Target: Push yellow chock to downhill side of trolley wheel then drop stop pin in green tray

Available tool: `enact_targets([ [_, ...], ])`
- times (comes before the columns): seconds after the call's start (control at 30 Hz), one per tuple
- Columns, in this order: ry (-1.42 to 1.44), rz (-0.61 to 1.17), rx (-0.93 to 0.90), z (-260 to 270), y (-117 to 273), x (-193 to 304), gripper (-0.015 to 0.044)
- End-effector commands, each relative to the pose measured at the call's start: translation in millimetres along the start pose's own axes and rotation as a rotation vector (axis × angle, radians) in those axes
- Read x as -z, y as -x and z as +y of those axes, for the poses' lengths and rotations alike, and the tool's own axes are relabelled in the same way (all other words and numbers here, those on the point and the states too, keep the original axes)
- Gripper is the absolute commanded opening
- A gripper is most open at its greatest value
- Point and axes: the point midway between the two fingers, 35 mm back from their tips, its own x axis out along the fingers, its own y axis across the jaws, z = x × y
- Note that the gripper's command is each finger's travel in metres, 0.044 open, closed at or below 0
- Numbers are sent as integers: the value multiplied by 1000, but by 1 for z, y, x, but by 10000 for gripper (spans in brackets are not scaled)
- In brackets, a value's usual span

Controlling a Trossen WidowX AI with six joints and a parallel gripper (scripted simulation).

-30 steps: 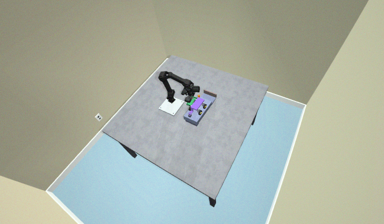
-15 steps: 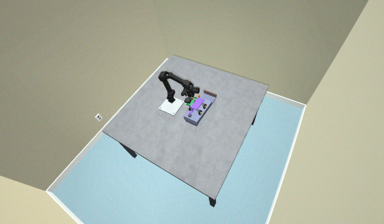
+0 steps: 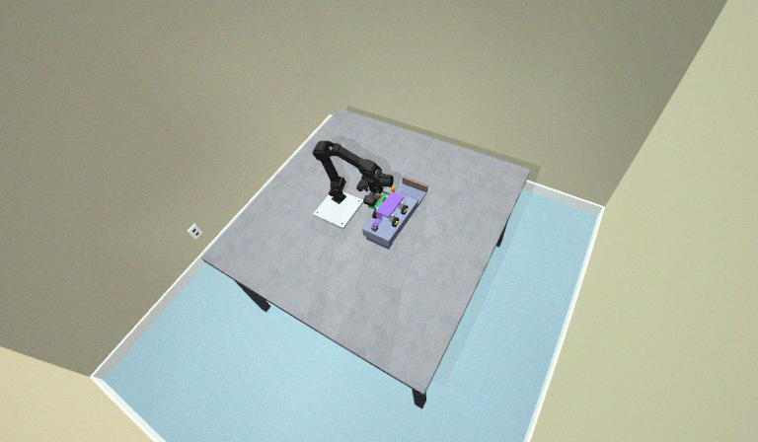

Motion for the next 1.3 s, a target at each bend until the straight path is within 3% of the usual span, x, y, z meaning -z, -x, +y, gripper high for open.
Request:
enact_targets([
  [0.0, 6, -3, 4, 2, -2, -1, 190],
  [0.63, 6, -3, 3, 11, -9, -2, 190],
  [0.83, 1, 2, 0, 11, -7, 0, 340],
  [1.2, 6, -3, 3, 7, 17, -3, 340],
  [1.27, 6, -3, 3, 7, 21, -4, 393],
])
